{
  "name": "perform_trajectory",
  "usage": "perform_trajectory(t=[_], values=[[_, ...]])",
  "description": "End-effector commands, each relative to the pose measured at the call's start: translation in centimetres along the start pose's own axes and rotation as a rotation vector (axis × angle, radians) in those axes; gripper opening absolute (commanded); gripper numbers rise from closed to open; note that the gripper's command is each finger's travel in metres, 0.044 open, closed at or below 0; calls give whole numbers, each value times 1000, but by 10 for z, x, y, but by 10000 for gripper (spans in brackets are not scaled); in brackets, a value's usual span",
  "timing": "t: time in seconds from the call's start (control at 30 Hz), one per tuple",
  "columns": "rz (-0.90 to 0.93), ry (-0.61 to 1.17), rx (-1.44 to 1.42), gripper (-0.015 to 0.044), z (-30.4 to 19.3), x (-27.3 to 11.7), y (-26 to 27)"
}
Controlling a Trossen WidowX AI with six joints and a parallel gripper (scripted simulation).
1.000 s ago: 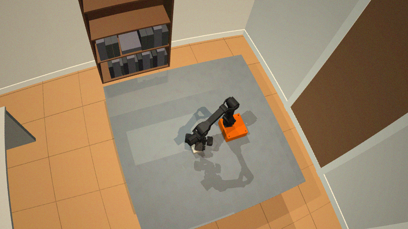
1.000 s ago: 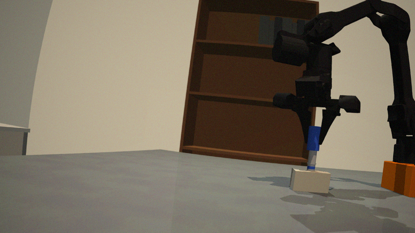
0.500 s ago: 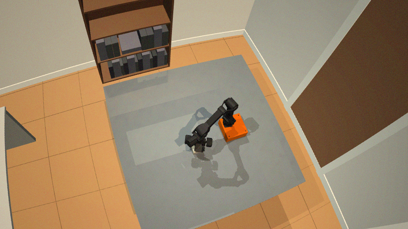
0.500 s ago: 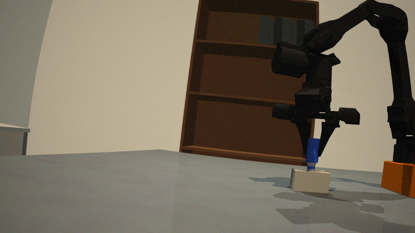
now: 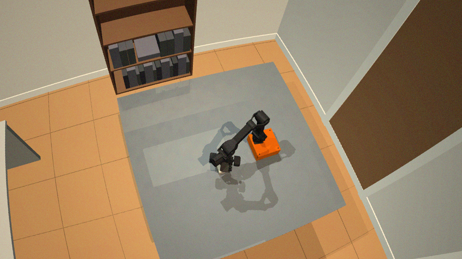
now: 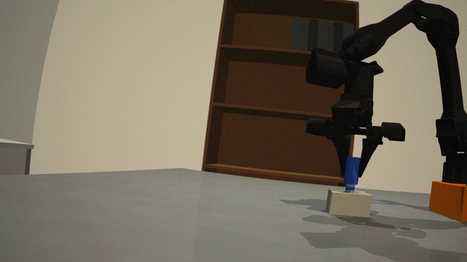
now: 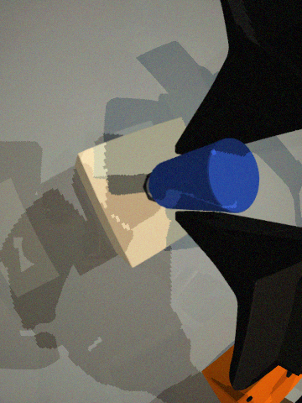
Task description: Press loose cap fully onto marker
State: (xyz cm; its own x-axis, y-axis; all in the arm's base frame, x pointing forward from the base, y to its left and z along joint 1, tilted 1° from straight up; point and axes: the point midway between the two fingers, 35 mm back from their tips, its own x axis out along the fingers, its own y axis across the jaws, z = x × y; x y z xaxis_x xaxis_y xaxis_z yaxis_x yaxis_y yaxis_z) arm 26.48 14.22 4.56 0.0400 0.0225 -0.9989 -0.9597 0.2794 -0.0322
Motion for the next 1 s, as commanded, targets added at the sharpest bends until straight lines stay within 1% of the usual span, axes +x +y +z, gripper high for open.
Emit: perform_trajectory(t=[0.0,0.27,0.37,0.4,0.5,0.57,0.73,0.8,0.97], values=[[0,0,0,236,0,0,0],[0,0,0,440,0,0,0],[0,0,0,440,0,-2,0],[0,0,0,440,1,-9,-1],[0,0,0,440,2,-53,-2],[0,0,0,440,0,-73,0],[0,0,0,440,0,-75,0],[0,0,60,387,0,-75,0],[0,-1,514,256,0,-71,0]])
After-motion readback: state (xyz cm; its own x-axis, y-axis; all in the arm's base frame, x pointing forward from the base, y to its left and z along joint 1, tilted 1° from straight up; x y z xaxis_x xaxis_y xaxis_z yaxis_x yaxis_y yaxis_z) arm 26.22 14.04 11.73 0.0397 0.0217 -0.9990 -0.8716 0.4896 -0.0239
